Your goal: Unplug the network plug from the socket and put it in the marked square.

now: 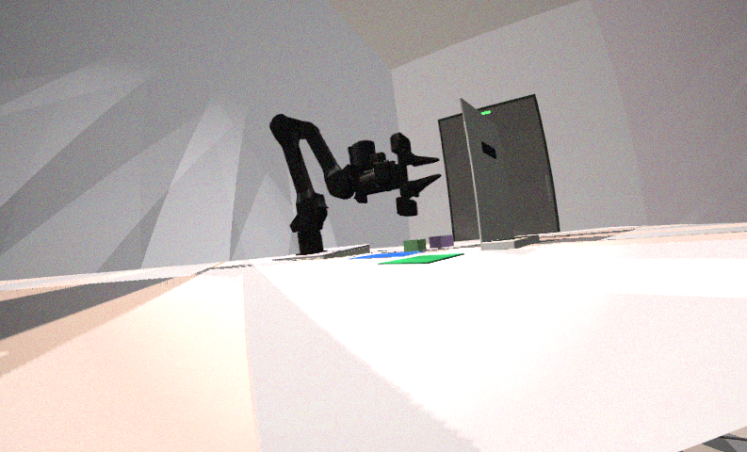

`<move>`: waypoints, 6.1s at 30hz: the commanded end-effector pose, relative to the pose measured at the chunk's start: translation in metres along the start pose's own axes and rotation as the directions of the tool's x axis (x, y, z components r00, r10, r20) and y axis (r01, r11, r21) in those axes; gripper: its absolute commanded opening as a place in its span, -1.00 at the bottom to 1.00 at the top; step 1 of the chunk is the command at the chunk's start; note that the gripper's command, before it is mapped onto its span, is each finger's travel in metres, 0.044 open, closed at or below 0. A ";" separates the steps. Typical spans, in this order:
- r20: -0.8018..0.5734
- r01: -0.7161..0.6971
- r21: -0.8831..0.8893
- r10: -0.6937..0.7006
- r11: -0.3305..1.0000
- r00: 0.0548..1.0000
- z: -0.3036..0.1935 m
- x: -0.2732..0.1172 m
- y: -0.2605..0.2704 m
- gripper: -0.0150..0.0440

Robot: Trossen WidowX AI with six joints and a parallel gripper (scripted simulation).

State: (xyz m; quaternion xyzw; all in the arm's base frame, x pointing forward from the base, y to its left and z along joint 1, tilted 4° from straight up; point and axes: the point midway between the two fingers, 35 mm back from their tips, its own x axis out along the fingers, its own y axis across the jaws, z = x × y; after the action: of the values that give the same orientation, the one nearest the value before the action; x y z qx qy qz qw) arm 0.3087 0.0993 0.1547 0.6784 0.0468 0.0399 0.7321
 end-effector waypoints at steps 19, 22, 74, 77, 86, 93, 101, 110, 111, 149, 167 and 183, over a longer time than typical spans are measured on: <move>0.000 -0.008 0.005 0.008 1.000 1.000 0.014 0.047 0.001 0.04; 0.000 -0.008 0.005 0.008 1.000 1.000 0.015 0.052 0.001 0.04; 0.000 -0.011 0.004 0.011 1.000 1.000 0.026 0.087 0.001 -0.49; 0.000 -0.011 0.004 0.011 1.000 1.000 0.025 0.085 0.001 -0.49; 0.000 -0.010 0.004 0.010 1.000 1.000 0.024 0.080 0.001 -0.49; 0.000 -0.010 0.005 0.010 1.000 1.000 0.022 0.076 0.001 -0.49; 0.000 -0.010 0.005 0.010 1.000 1.000 0.021 0.070 0.001 -0.49; 0.000 -0.009 0.005 0.009 1.000 1.000 0.019 0.064 0.000 -0.49; 0.000 -0.009 0.005 0.009 1.000 1.000 0.019 0.064 0.000 -0.49; 0.000 -0.007 0.006 0.007 1.000 1.000 0.011 0.038 0.000 -0.49; 0.000 -0.006 0.006 0.006 1.000 1.000 0.007 0.027 -0.001 -0.49; 0.000 -0.007 0.002 0.007 1.000 1.000 0.005 0.023 0.022 -0.49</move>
State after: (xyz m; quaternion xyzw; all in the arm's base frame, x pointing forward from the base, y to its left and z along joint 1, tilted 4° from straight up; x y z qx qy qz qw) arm 0.3334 0.0975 0.1696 0.6789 0.0470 0.0409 0.7315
